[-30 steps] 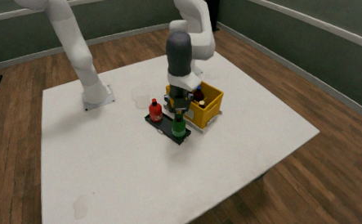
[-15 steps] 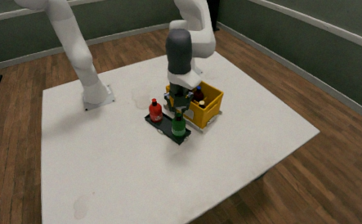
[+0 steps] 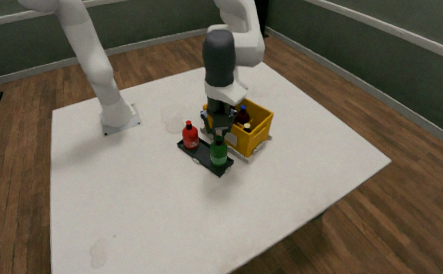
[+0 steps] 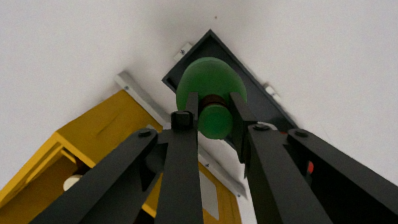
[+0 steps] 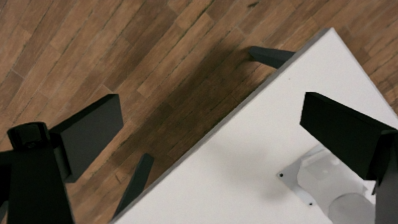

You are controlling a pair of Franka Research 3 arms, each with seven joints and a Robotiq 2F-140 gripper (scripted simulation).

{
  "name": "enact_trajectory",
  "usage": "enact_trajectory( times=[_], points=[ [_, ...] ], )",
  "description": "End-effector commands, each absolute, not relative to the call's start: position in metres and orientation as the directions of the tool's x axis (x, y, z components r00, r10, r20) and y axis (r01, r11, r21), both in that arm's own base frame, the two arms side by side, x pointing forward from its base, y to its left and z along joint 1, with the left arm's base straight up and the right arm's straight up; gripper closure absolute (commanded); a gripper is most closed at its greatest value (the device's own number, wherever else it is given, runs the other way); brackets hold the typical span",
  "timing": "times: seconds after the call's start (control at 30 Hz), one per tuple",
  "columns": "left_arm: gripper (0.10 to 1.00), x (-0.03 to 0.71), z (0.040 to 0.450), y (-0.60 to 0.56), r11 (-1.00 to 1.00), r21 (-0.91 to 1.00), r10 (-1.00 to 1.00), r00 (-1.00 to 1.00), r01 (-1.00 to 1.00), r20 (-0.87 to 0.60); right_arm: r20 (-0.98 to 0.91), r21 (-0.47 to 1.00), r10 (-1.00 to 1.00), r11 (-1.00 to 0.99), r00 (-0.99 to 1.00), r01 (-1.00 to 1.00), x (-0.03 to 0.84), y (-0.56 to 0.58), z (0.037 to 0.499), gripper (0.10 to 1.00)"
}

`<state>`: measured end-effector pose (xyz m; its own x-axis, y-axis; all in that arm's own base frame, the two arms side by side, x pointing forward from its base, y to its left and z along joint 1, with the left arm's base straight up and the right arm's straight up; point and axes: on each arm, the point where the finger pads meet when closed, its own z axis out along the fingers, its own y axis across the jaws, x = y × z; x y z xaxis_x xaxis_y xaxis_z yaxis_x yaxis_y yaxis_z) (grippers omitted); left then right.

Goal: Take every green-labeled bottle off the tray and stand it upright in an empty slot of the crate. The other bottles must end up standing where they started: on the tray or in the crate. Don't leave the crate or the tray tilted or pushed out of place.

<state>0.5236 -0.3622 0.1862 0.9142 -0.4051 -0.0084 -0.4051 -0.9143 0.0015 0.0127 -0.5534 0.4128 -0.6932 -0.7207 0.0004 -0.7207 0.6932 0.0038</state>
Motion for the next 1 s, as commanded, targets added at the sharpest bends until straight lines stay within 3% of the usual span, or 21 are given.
enact_trajectory(
  times=[0.0,0.97],
  points=[
    [0.999,0.5259,0.1971,-0.3622,-0.912,0.0,-0.409,0.912,-0.409,0.0,0.0,0.0,-0.723,0.691,-0.691,-0.723,0.0128,-0.5544,0.413,0.098],
    [0.999,0.5261,0.2045,-0.3624,-0.912,0.0,-0.409,0.912,-0.409,0.0,0.0,0.0,-0.723,0.691,-0.691,-0.723,0.0128,-0.5544,0.413,0.098]
  ],
)
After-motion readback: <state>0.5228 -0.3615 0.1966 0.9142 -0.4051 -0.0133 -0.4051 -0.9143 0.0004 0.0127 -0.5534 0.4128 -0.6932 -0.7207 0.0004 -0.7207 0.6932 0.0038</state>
